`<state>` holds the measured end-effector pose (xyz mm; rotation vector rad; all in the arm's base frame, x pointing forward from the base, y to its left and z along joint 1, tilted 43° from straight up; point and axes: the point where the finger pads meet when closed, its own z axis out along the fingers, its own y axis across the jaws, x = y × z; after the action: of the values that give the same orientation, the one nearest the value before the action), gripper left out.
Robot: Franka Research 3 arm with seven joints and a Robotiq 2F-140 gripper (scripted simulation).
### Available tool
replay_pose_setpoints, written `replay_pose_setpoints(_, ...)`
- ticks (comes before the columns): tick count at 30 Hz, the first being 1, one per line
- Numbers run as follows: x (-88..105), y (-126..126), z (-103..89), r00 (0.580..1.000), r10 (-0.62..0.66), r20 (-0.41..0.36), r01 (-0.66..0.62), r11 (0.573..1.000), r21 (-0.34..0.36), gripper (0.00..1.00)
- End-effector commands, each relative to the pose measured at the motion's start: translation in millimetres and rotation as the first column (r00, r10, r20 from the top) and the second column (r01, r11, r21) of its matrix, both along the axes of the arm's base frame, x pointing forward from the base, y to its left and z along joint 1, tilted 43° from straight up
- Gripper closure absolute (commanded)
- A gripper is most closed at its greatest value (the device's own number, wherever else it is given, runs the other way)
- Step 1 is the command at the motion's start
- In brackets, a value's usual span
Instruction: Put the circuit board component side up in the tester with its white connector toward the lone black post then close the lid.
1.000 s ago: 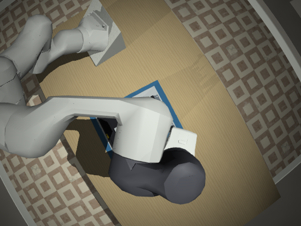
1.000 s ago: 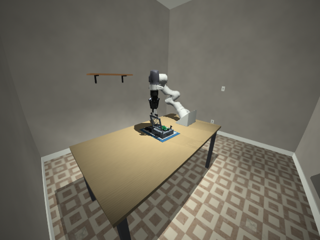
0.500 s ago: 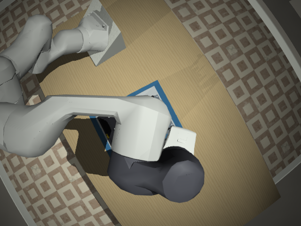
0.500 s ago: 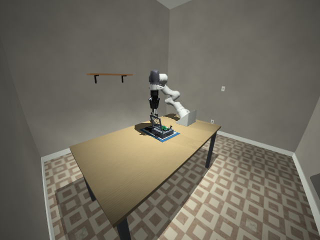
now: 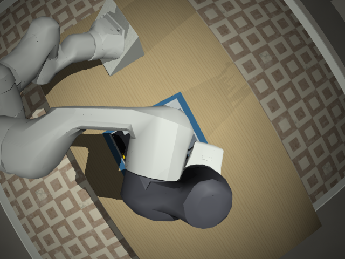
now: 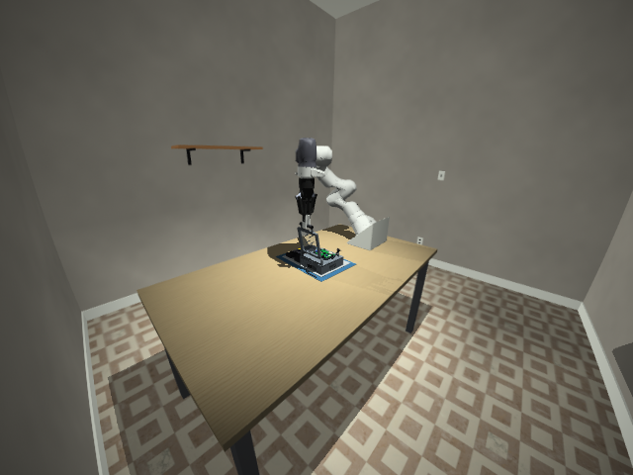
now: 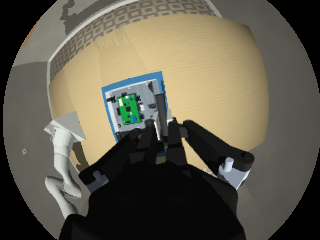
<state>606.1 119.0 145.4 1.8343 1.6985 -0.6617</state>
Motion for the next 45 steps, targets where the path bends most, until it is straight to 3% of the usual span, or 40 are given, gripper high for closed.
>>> replay_pose_setpoints(1,-5.8,-1,0.7,1.000,-0.010,-0.005,0.010,1.000,-0.004,1.00)
replay_pose_setpoints(45,-47.1,4,0.0,1.000,-0.010,-0.005,0.010,1.000,-0.004,1.00)
